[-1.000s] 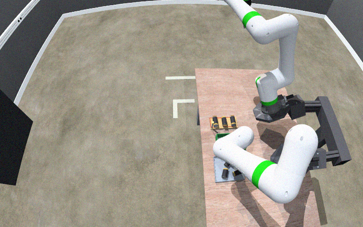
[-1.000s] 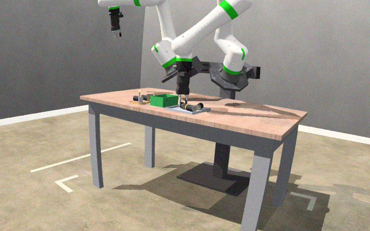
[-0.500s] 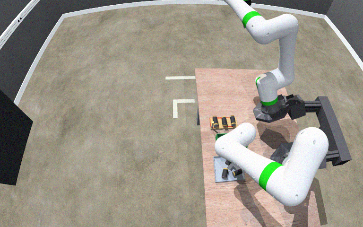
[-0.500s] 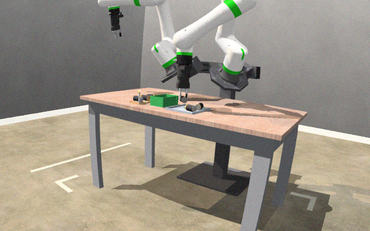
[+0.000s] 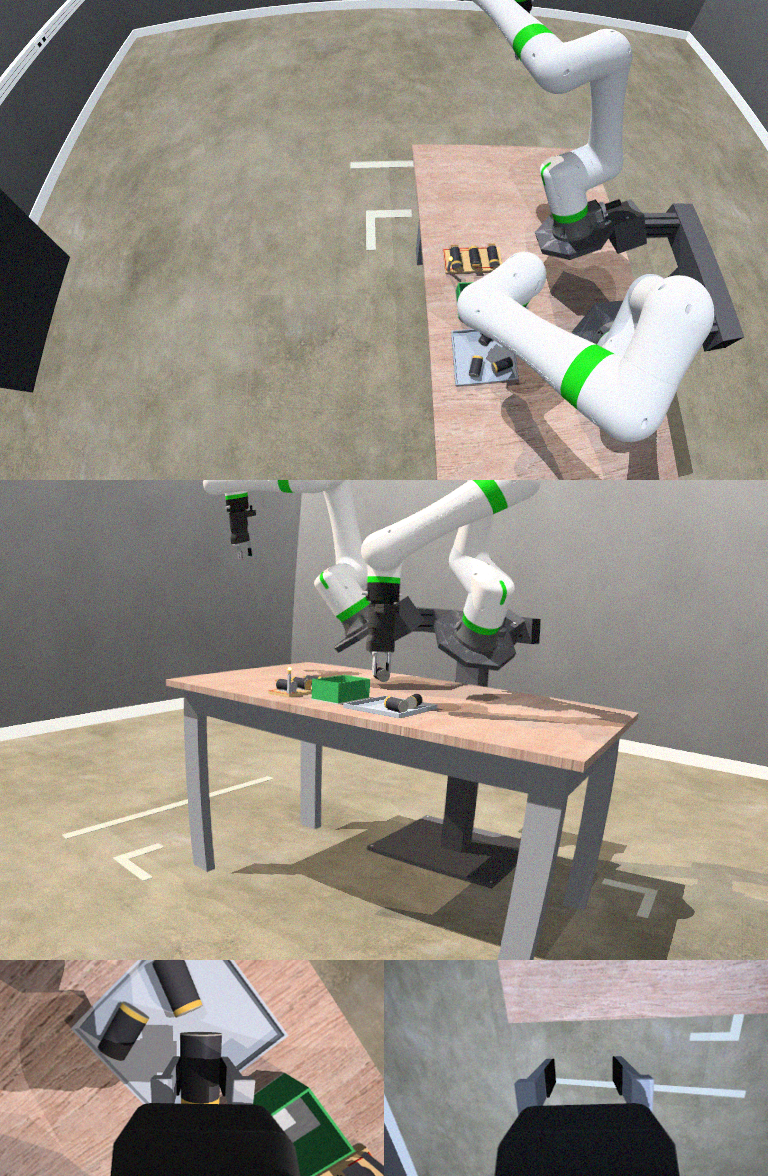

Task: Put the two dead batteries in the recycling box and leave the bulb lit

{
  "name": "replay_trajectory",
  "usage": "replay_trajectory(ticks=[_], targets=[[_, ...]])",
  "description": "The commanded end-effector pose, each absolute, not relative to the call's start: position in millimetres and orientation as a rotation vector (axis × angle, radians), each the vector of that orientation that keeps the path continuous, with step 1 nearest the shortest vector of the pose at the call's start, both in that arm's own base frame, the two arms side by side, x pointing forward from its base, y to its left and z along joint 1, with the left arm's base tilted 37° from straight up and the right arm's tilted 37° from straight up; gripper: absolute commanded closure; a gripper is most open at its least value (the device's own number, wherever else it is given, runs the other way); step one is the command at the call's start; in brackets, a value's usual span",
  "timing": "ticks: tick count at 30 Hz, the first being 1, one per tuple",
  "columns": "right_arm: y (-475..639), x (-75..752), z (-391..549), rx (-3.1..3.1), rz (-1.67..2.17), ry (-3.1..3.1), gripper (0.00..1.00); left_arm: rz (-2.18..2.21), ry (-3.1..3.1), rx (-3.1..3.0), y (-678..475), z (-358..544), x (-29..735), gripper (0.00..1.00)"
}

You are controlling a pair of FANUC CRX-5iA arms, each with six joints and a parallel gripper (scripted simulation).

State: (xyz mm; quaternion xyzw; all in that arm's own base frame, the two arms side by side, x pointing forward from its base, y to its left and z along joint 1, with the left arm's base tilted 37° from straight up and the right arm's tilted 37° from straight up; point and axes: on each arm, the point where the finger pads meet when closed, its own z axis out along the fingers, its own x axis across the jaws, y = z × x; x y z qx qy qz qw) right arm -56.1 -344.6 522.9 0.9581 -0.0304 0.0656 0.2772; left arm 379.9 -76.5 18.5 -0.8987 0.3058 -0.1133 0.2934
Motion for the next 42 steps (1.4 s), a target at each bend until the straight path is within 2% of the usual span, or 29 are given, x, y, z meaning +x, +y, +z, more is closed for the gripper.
replay_trajectory(ticks=[1, 13, 27, 42], targets=[[-344.3, -56.7, 523.8, 2.57, 0.176, -0.083, 0.0, -0.304, 0.814, -2.394, -99.6, 58.8, 361.5, 0.43], [-344.3, -56.7, 523.8, 2.57, 0.176, -0.083, 0.0, -0.33, 0.738, -2.423, -101.8, 62.8, 359.6, 0.43], [-344.3, -56.7, 523.8, 2.57, 0.176, -0.083, 0.0, -0.557, -0.011, -2.598, -101.8, 62.8, 359.6, 0.43], [-344.3, -56.7, 523.8, 2.57, 0.176, -0.083, 0.0, -0.572, -0.065, -2.603, -102.3, 57.4, 349.0, 0.43]])
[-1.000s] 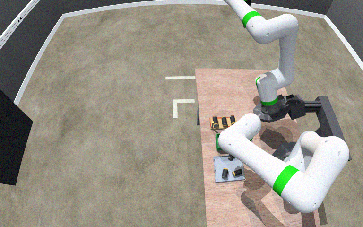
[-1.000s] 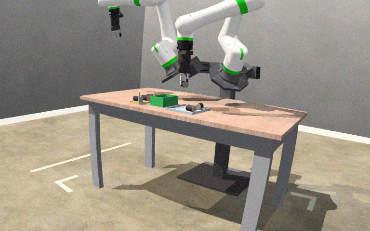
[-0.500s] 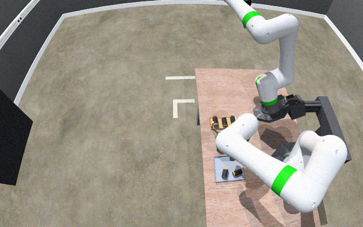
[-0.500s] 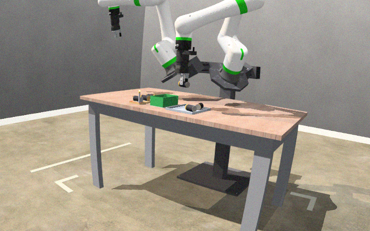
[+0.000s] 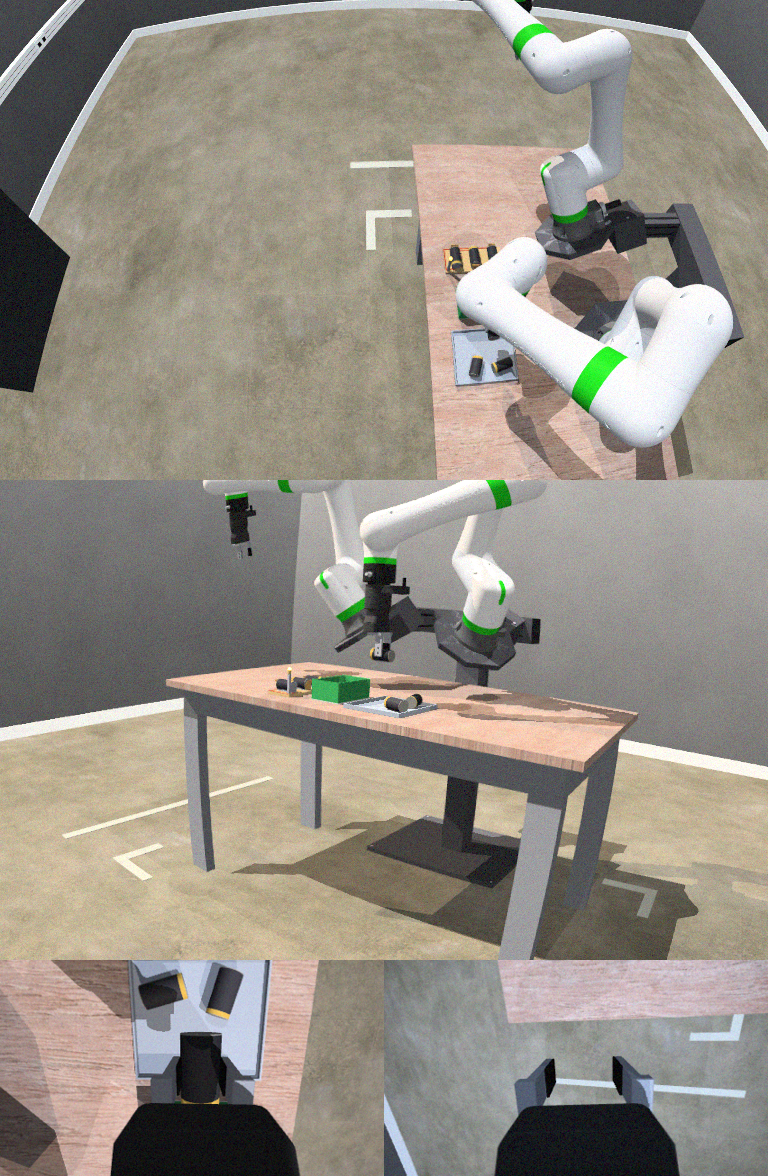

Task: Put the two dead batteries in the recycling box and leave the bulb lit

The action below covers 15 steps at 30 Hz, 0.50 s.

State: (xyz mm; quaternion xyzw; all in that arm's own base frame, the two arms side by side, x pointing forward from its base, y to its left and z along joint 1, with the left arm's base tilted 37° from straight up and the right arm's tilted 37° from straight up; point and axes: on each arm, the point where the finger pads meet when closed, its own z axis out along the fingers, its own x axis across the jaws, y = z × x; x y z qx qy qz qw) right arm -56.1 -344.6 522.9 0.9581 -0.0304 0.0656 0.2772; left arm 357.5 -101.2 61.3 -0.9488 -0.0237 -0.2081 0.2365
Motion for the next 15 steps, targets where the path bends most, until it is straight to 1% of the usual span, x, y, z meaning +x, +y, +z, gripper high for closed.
replay_trajectory(ticks=[1, 7, 15], targets=[[-344.3, -56.7, 523.8, 2.57, 0.176, -0.083, 0.0, -0.572, -0.065, -2.603, -102.6, 52.9, 339.8, 0.43], [-344.3, -56.7, 523.8, 2.57, 0.176, -0.083, 0.0, -0.571, -0.065, -2.603, -103.6, 39.3, 312.8, 0.43], [-344.3, -56.7, 523.8, 2.57, 0.176, -0.083, 0.0, -0.571, -0.065, -2.603, -103.6, 39.1, 312.3, 0.43]])
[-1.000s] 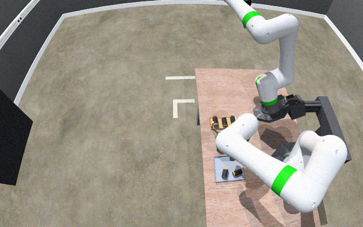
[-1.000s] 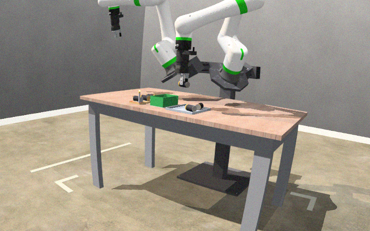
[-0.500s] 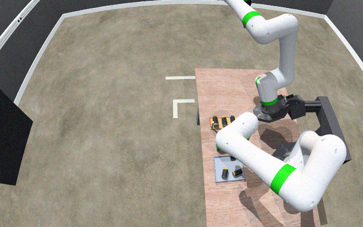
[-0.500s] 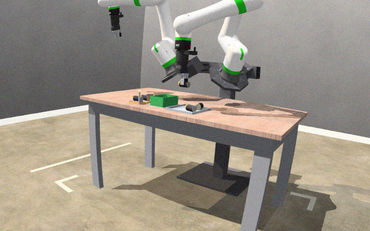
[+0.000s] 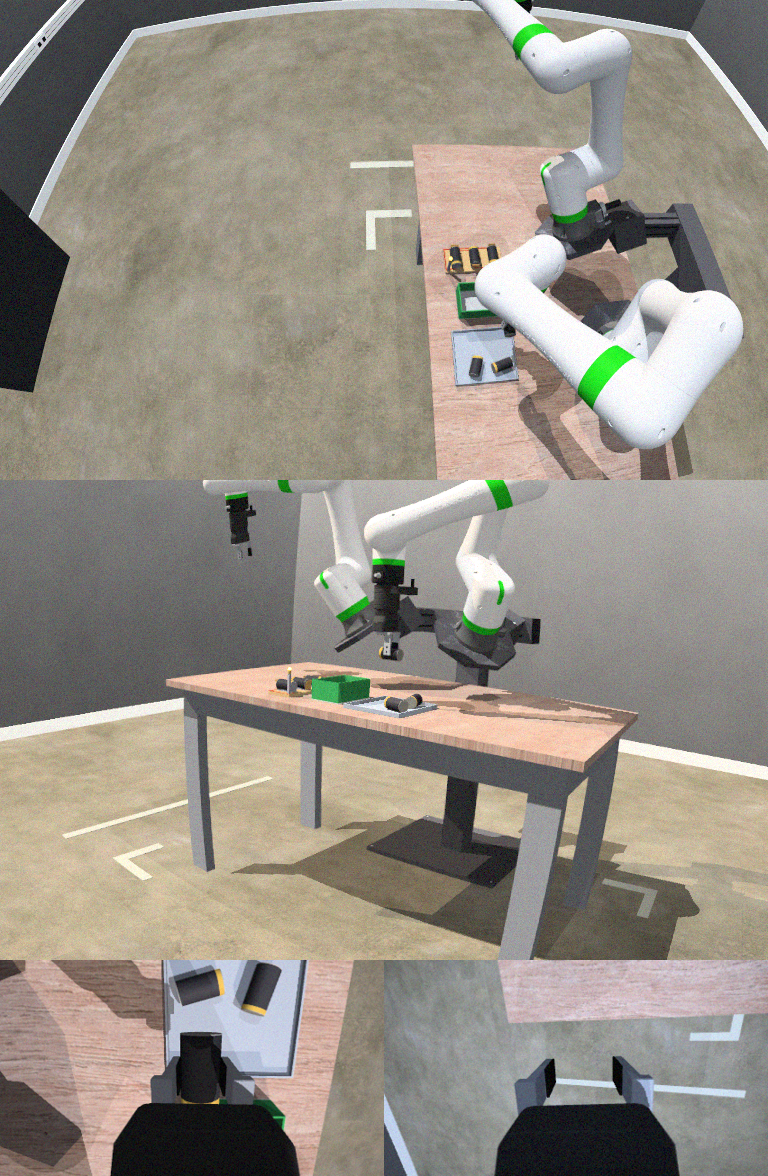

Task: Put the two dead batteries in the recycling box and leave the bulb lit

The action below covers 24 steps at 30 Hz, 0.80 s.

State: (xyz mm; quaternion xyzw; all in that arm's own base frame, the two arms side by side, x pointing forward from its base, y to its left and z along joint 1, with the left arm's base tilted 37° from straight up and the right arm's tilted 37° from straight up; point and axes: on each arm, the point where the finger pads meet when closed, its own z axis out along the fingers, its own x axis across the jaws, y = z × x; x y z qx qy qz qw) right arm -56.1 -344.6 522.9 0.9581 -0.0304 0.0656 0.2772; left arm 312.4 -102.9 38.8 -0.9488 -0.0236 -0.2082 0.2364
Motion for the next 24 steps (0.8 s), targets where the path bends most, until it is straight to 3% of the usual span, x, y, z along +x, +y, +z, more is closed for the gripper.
replay_trajectory(ticks=[1, 16, 24], targets=[[-344.3, -56.7, 523.8, 2.57, 0.176, -0.083, 0.0, -0.571, -0.065, -2.603, -103.6, 39.1, 312.3, 0.43], [-344.3, -56.7, 523.8, 2.57, 0.176, -0.083, 0.0, -0.571, -0.064, -2.603, -103.3, 38.5, 312.6, 0.43], [-344.3, -56.7, 523.8, 2.57, 0.176, -0.083, 0.0, -0.571, -0.064, -2.603, -72.8, -14.8, 338.2, 0.43]])
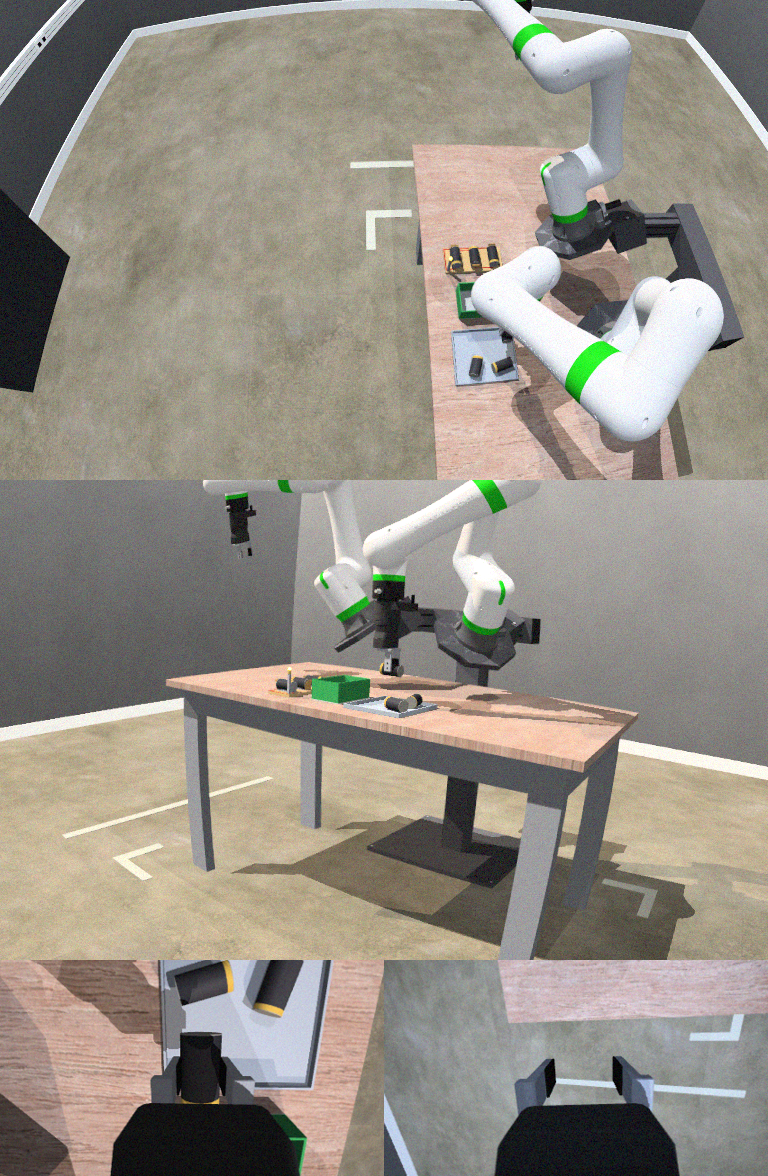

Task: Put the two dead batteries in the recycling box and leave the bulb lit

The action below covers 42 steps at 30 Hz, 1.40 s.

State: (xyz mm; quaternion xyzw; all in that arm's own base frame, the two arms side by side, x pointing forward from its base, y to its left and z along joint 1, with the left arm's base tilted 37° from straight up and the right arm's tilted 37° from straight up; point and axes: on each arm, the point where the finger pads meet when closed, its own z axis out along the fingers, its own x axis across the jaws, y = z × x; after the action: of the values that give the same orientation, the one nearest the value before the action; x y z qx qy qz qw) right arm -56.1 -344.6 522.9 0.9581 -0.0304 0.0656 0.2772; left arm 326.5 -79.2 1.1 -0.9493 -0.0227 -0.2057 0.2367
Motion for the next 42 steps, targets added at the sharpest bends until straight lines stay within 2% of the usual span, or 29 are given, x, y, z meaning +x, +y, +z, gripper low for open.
replay_trajectory(ticks=[1, 42], targets=[[-344.3, -56.7, 523.8, 2.57, 0.176, -0.083, 0.0, -0.571, -0.064, -2.602, -69.5, -20.6, 341.0, 0.43], [-344.3, -56.7, 523.8, 2.57, 0.176, -0.083, 0.0, -0.572, -0.064, -2.602, -64.3, -29.7, 345.4, 0.43]])
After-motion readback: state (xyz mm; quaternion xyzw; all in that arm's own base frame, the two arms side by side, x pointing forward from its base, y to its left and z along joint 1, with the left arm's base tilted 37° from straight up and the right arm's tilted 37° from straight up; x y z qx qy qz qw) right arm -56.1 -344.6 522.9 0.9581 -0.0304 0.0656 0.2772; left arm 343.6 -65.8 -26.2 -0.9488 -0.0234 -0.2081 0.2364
